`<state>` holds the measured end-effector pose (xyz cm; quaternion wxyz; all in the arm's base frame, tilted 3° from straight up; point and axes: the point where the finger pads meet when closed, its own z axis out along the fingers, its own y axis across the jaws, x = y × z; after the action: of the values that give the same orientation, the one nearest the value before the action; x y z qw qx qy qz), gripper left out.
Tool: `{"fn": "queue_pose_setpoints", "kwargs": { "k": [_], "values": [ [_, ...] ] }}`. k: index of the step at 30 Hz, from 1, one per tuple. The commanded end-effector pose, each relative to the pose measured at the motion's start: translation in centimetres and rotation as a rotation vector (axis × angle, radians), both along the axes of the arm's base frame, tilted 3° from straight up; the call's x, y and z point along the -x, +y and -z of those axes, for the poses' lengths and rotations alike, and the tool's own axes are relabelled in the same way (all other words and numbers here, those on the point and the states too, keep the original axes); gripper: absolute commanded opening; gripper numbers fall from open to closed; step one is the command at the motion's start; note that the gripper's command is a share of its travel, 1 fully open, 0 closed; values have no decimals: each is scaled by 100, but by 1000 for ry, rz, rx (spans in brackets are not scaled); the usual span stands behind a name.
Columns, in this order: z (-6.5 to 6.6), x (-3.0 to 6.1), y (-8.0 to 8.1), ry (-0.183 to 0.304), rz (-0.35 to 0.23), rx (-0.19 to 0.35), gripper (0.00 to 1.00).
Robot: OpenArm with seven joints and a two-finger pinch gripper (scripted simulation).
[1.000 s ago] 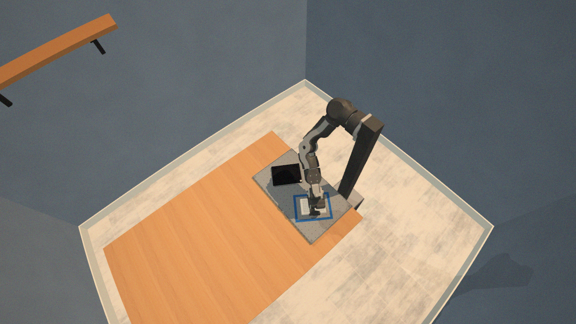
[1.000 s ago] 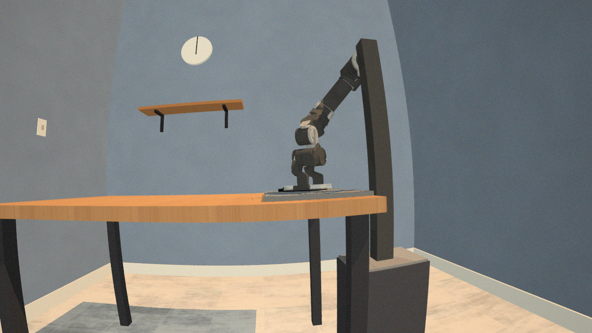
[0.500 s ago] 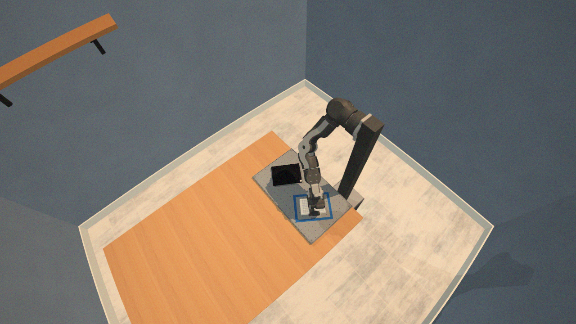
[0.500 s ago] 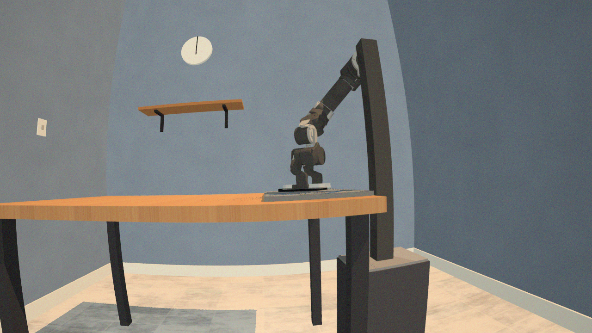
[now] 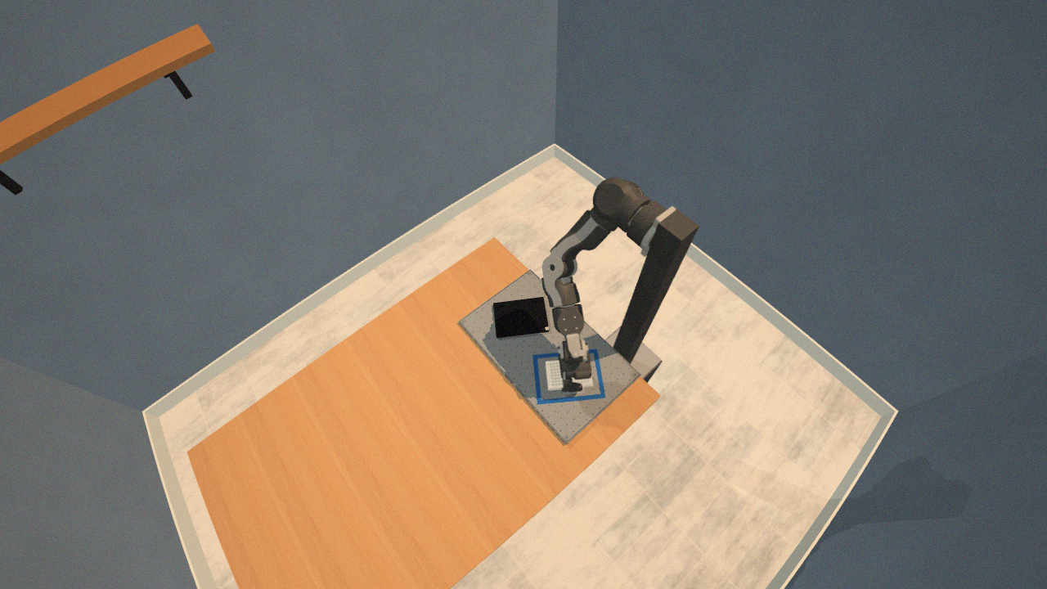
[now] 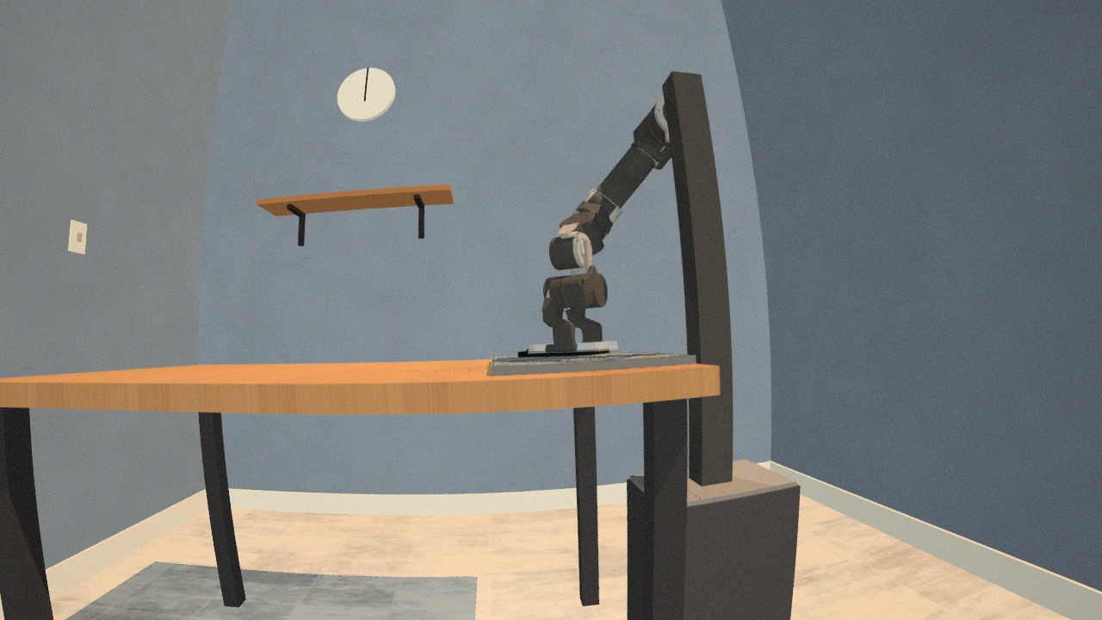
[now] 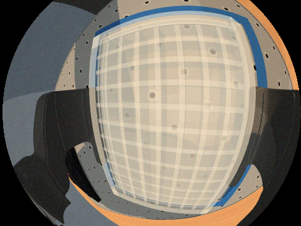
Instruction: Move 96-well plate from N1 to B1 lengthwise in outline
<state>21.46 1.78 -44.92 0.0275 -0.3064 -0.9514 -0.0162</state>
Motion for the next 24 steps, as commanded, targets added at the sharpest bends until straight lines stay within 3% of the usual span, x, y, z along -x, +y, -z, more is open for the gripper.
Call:
{"fn": "queue_pose_setpoints", "kwargs": {
  "k": [1, 18, 24],
  "values": [
    [-1, 7, -8, 2, 0, 5, 0],
    [-18, -20, -7, -2, -2, 4, 0],
    [-8, 9, -9, 2, -1, 4, 0]
  ]
}}
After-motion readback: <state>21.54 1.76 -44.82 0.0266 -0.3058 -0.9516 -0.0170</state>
